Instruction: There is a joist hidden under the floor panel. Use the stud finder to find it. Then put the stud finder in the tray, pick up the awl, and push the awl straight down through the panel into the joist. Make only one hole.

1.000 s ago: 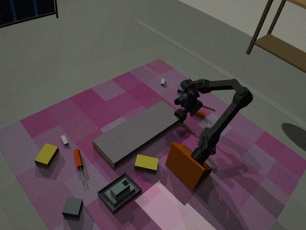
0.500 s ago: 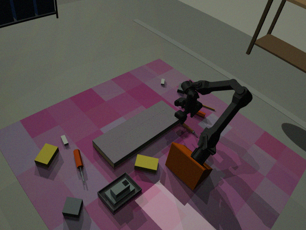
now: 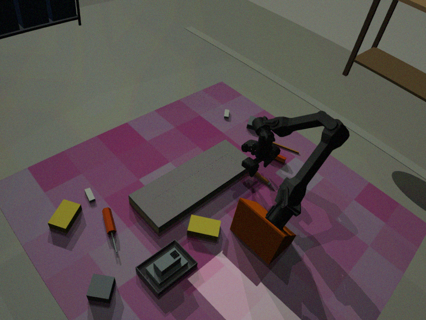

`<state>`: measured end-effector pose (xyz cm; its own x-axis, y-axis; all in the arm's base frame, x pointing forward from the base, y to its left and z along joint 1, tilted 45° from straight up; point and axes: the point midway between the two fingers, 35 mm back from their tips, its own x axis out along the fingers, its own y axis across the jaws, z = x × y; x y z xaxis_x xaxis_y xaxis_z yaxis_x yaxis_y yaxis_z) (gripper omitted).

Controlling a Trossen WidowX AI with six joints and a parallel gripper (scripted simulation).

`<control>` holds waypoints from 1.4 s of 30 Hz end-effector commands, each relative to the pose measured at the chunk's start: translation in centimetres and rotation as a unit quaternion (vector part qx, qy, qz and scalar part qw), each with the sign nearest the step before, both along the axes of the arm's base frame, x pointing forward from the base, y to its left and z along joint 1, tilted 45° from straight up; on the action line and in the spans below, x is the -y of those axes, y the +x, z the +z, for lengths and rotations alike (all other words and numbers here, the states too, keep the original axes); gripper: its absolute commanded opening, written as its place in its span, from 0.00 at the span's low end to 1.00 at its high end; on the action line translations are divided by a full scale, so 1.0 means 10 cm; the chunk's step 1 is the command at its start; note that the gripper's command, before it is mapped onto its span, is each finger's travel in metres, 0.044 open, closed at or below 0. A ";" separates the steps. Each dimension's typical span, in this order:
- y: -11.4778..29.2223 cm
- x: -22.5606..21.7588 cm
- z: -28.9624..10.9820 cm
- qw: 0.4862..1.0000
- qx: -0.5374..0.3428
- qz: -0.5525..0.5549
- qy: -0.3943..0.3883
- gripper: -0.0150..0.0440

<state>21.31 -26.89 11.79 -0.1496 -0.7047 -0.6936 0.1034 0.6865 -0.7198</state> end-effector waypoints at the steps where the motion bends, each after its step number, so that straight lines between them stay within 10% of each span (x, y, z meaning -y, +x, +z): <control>1: -0.02 0.03 -0.07 1.000 -0.003 0.001 0.004 1.00; 11: -0.04 0.11 -0.15 1.000 -0.004 0.002 0.003 1.00; 25: -0.04 0.11 -0.15 1.000 -0.004 0.002 0.003 0.38; 42: 0.09 -0.31 0.25 1.000 -0.001 0.001 0.009 0.25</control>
